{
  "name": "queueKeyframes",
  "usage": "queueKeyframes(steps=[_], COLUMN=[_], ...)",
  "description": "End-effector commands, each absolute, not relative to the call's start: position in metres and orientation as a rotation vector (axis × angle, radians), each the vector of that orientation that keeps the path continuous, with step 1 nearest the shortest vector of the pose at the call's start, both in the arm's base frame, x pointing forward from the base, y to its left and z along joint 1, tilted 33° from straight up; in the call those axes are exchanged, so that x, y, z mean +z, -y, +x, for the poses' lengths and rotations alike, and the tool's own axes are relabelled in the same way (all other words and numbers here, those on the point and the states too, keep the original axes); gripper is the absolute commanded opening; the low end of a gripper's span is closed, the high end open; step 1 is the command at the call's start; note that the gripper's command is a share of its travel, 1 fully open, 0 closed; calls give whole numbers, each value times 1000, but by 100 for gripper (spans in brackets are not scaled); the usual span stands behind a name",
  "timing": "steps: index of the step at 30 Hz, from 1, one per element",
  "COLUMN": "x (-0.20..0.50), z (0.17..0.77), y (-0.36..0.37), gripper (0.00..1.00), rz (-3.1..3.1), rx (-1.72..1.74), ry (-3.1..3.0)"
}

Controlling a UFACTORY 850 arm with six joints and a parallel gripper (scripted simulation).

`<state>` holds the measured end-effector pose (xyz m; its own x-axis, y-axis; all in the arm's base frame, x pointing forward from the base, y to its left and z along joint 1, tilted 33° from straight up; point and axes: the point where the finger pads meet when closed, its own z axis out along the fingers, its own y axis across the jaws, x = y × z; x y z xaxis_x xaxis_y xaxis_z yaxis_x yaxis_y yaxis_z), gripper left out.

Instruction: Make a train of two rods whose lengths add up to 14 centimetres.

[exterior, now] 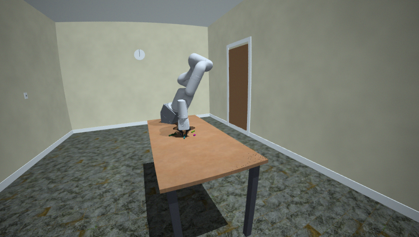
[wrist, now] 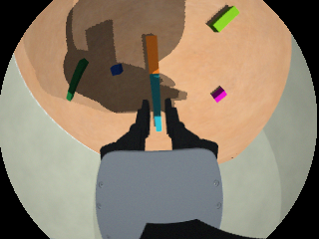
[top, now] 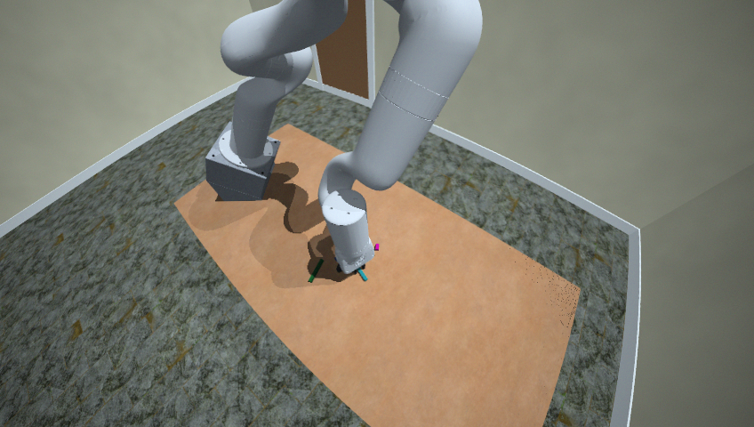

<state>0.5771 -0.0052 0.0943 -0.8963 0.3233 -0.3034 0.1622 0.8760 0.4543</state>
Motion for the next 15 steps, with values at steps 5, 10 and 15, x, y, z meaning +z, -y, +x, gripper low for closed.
queueKeyframes(steps=[5,10,15], x=[95,102,117], z=[577,574,567], y=[6,9,15], gripper=[24,24,24], rz=[359,359,359], rx=[601,601,601], ry=[-2671,-2671,-2671])
